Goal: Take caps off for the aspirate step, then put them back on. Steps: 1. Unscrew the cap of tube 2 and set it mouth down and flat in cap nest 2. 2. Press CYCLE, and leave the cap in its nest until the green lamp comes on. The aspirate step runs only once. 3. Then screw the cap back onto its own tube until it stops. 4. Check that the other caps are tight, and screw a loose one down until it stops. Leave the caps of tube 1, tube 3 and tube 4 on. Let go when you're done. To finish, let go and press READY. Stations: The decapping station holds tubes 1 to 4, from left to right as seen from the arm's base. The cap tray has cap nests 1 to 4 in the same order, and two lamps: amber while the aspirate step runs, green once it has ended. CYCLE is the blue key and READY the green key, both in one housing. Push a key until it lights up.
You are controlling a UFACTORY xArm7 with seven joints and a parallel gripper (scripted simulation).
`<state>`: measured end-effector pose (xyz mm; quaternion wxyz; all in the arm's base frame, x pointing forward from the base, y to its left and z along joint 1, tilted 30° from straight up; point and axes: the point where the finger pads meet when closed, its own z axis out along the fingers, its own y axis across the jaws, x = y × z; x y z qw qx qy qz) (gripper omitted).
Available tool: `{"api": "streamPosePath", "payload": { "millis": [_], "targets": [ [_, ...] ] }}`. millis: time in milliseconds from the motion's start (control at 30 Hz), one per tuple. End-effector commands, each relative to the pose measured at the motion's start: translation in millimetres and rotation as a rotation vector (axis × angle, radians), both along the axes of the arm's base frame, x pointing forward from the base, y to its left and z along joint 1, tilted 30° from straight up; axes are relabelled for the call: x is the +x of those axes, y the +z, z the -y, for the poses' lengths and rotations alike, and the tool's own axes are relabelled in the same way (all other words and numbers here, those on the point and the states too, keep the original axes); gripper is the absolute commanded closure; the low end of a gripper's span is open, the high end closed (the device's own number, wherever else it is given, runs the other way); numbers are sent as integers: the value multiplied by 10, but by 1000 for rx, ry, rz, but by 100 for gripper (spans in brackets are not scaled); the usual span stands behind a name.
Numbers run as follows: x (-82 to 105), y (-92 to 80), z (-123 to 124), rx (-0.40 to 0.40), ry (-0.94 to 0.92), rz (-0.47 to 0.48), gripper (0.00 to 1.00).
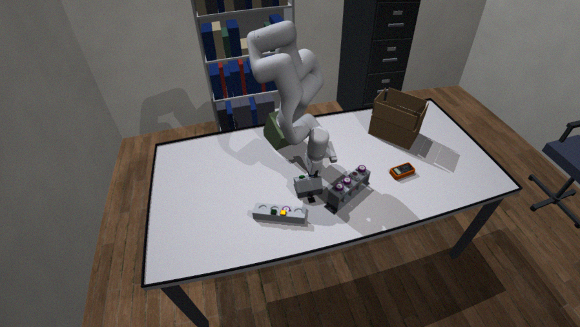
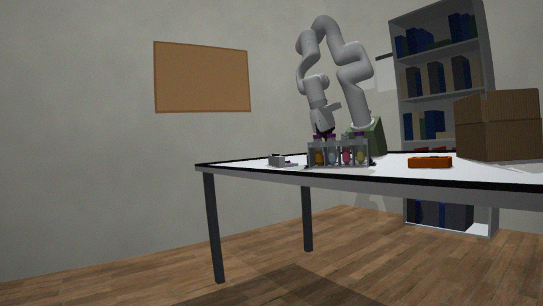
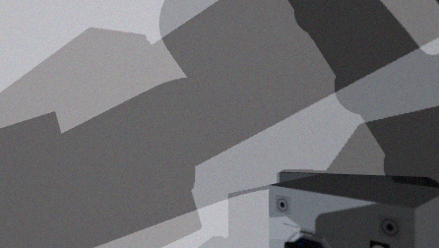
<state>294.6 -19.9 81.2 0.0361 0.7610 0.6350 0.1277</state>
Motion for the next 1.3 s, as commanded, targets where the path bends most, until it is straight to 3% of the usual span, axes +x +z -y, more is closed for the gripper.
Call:
{"api": "streamPosePath", "payload": {
  "millis": [0, 167, 433, 1267],
  "targets": [
    [-41, 109, 12, 0, -1, 4, 100],
    [-110, 232, 20, 0, -1, 4, 100],
    [-110, 231, 20, 0, -1, 4, 100],
    [1035, 688, 1483, 0, -2, 5, 100]
  ]
}}
